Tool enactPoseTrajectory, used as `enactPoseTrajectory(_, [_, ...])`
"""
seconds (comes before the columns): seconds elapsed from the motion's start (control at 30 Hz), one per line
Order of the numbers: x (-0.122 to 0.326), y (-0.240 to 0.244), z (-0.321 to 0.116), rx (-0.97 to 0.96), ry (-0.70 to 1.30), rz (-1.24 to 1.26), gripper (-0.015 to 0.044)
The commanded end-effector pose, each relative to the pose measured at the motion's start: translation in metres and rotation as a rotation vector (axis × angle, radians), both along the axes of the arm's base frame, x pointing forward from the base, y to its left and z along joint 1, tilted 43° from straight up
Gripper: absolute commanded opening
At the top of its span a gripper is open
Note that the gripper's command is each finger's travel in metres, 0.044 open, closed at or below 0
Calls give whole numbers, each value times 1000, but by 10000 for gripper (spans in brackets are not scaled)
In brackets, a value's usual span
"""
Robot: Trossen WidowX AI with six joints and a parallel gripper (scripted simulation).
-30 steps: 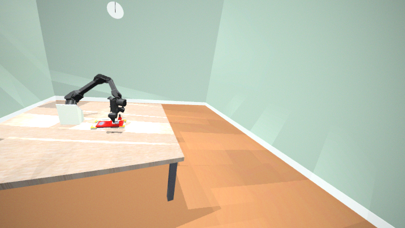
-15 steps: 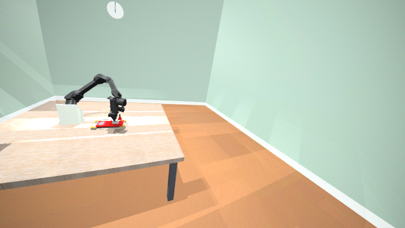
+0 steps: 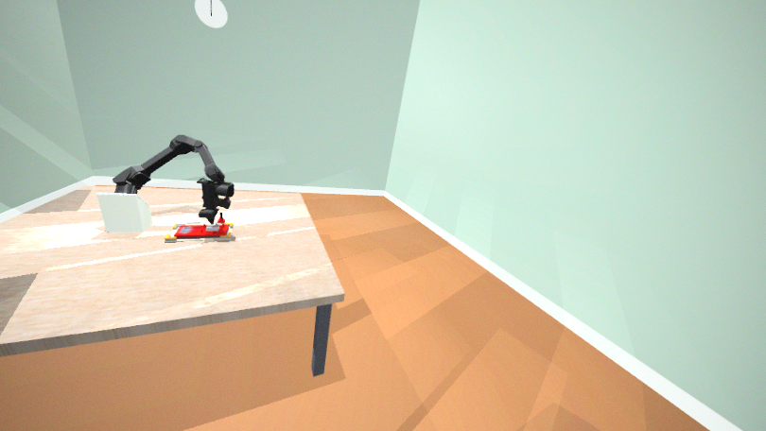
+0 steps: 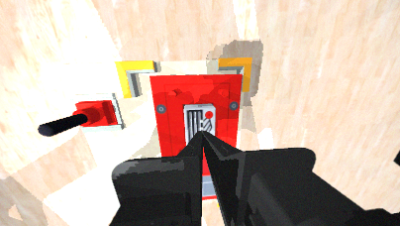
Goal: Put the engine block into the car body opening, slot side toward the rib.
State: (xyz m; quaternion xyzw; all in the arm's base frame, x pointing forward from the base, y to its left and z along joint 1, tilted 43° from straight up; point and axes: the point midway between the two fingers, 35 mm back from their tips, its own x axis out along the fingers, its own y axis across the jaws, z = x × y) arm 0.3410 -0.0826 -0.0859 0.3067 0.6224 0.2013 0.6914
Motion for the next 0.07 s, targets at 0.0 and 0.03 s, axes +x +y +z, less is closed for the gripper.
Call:
enactPoseTrajectory(0.0, [1,-1,1,-5,-4,3,0])
enactPoseTrajectory(0.03, [0,-1,1,-3,-2,1,0])
